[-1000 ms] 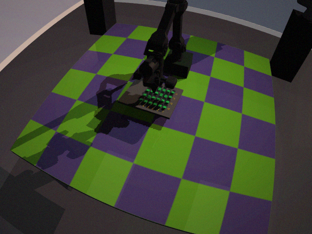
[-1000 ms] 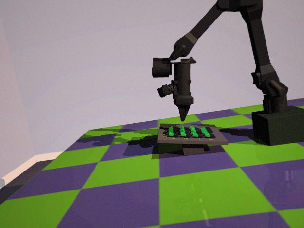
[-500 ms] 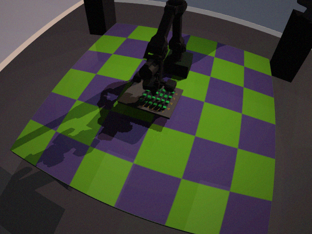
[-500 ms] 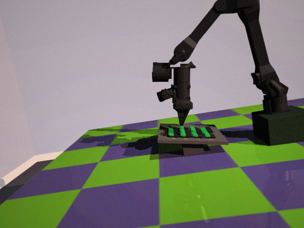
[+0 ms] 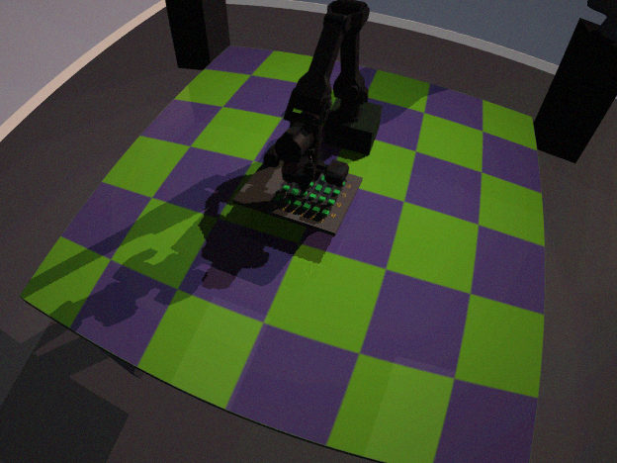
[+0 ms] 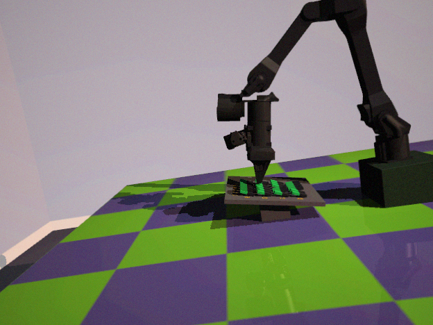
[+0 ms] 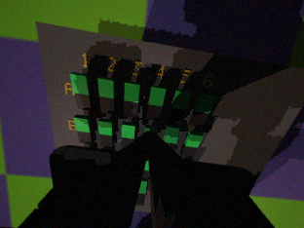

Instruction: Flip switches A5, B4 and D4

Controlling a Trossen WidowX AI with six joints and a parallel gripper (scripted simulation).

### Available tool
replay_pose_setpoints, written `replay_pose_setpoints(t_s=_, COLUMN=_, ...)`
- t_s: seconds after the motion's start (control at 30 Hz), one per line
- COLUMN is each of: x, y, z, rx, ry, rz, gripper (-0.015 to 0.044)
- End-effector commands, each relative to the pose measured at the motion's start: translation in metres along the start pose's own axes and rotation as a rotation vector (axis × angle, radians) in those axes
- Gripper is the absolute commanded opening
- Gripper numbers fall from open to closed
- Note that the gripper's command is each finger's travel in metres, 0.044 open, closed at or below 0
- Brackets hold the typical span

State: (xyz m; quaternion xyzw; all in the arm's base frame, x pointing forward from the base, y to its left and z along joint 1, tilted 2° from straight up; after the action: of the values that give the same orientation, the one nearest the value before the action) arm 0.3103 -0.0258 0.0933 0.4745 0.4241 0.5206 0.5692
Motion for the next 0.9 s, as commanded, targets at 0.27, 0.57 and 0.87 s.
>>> replay_pose_setpoints(t_s=0.27, x=-0.0002, y=-0.0006, z=0.0002, rx=-0.002, ry=-0.006, rz=-0.003, gripper=0.0000)
replay_pose_setpoints(t_s=0.57, x=-0.0002, y=-0.0017, z=0.0002, rx=-0.002, ry=-0.006, rz=-0.003, gripper=0.0000)
replay_pose_setpoints(t_s=0.87, x=-0.0002, y=-0.0029, z=0.0003, rx=-0.002, ry=-0.006, rz=-0.003, gripper=0.0000)
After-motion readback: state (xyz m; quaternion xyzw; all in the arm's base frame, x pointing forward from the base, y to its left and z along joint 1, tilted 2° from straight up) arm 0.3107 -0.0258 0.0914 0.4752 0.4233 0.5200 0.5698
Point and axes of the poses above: the point midway between the two fingers, 35 mm back from their tips, its own y axis back along the fingers, its own x axis across the jaws, z = x × y, the point moved 6 cm from there along y, back along the fingers, and after that the axes turned 3 degrees about -y, right-handed, at the moved point
